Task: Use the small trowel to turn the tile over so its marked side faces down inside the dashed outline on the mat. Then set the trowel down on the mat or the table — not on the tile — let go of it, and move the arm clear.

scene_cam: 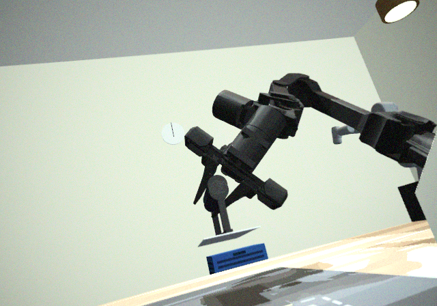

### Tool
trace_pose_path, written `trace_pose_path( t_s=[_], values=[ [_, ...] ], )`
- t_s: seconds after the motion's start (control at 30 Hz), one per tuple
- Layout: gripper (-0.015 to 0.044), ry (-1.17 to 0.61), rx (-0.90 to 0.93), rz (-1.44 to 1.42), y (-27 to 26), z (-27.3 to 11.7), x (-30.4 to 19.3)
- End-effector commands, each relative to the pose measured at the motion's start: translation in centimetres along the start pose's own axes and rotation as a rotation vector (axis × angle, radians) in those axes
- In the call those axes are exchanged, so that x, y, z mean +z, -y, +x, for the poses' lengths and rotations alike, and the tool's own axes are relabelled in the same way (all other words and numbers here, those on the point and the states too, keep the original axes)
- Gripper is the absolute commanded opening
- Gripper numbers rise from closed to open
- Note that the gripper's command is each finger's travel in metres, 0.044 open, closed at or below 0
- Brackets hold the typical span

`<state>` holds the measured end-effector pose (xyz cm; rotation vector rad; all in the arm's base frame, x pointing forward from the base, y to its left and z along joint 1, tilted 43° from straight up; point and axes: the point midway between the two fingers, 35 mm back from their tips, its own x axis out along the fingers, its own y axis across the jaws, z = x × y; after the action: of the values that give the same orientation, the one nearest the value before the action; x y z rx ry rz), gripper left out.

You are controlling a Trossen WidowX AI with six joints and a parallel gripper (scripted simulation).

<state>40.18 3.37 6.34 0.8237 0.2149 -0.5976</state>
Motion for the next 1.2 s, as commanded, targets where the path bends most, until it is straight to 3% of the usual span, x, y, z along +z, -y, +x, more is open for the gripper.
trace_pose_path(
  t_s=[0.0,1.17],
  values=[
    [0.0000,-0.002,0.003,-0.001,-0.1,-0.1,-0.1],
    [0.0000,-0.055,-0.065,0.023,3.8,-2.3,-14.9]
  ],
)
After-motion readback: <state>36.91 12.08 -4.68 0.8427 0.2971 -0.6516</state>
